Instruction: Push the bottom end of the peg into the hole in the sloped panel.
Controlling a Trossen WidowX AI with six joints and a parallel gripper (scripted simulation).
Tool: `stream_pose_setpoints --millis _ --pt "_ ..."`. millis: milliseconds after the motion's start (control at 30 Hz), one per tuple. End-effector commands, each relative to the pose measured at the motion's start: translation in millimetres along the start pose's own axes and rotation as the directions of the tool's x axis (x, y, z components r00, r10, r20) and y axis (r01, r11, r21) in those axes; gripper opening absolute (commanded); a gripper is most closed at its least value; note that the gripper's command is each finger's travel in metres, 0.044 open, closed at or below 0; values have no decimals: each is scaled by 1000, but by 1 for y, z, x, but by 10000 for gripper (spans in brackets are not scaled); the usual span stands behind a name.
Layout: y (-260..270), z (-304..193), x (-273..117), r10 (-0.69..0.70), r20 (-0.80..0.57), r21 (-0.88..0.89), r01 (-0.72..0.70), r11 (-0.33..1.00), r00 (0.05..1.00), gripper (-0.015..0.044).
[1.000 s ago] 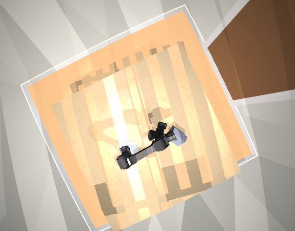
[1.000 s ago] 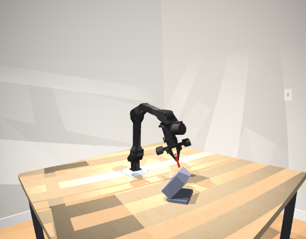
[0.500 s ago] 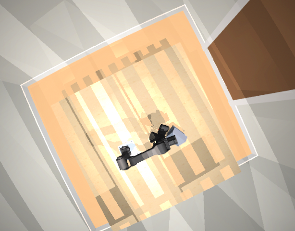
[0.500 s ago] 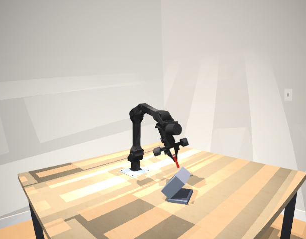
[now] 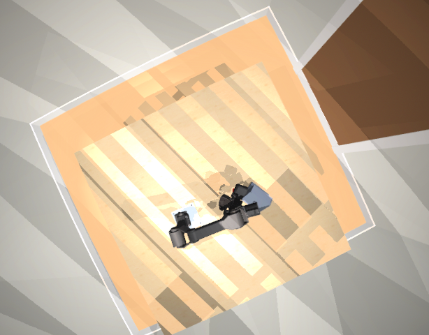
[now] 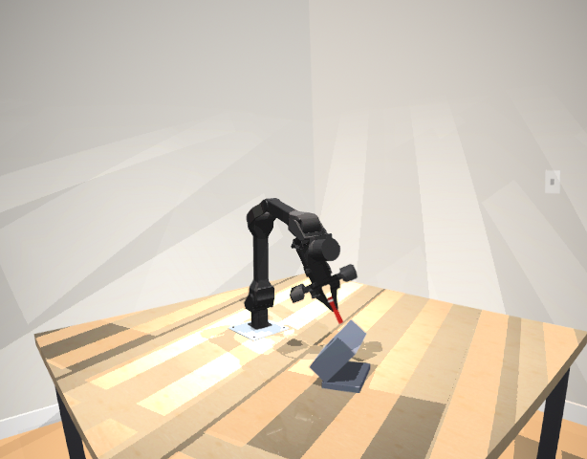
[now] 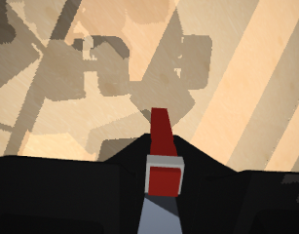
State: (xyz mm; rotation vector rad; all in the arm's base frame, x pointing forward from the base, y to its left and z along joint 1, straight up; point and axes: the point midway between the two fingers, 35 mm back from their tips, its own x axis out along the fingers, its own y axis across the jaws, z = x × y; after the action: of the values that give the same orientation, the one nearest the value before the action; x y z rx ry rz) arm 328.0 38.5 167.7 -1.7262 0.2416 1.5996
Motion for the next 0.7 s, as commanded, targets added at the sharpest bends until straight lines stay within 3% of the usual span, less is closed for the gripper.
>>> stream_pose_setpoints --millis 0,667 --pt "2 -2 -1 -15 1 6 15 1000 1000 0" --pt "14 -21 -12 -96 -25 49 97 994 995 0"
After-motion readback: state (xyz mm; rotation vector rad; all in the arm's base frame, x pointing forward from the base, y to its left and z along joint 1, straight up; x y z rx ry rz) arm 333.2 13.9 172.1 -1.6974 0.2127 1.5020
